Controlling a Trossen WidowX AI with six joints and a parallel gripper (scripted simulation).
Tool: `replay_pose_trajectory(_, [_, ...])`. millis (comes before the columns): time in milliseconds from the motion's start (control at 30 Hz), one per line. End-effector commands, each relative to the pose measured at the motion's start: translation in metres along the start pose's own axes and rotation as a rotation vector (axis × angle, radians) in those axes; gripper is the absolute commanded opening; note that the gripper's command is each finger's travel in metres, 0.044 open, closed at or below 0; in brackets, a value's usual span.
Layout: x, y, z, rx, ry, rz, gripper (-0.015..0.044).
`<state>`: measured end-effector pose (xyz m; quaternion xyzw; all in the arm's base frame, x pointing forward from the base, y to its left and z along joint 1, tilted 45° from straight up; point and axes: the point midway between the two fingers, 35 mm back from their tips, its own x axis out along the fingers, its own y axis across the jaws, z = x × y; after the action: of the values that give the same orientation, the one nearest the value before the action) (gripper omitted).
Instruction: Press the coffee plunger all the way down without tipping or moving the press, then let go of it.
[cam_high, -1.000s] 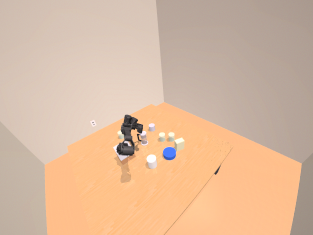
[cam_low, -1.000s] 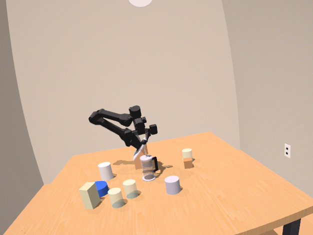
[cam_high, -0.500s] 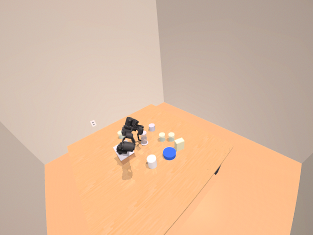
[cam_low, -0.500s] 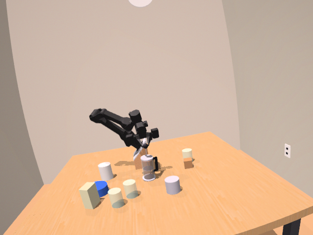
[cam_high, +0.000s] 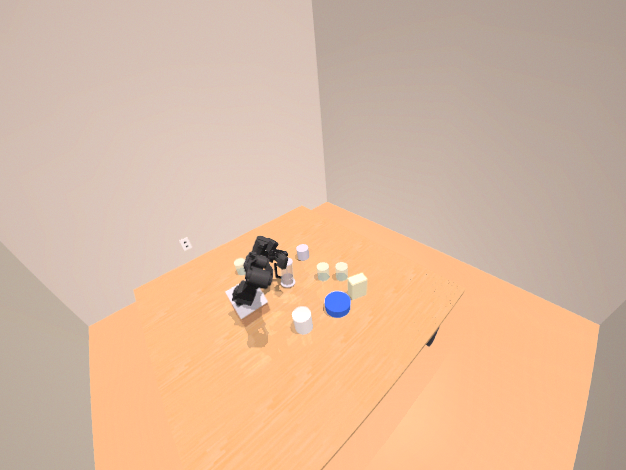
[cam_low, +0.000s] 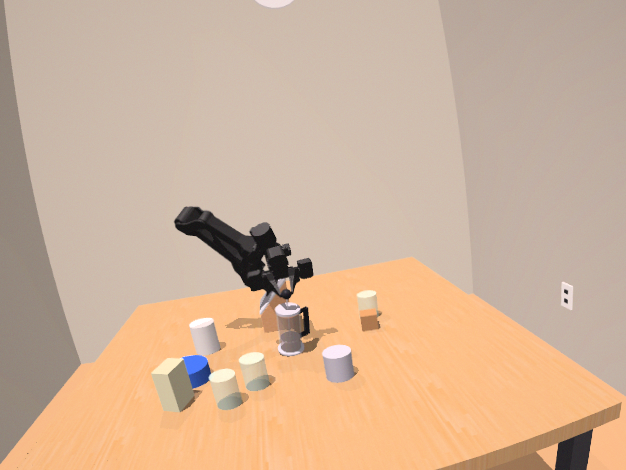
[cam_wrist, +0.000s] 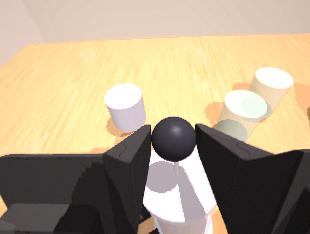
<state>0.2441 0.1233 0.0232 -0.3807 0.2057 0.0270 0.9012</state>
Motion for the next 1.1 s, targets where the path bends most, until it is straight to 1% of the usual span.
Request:
replay_pose_trajectory(0, [0.0059, -0.0019, -0.0173, -0.042, 0.044, -0.007, 0.0116])
replay_pose_trajectory(1067, [0.0120, 0.0030, -0.0125, -0.041, 0.044, -0.008, 0.0116])
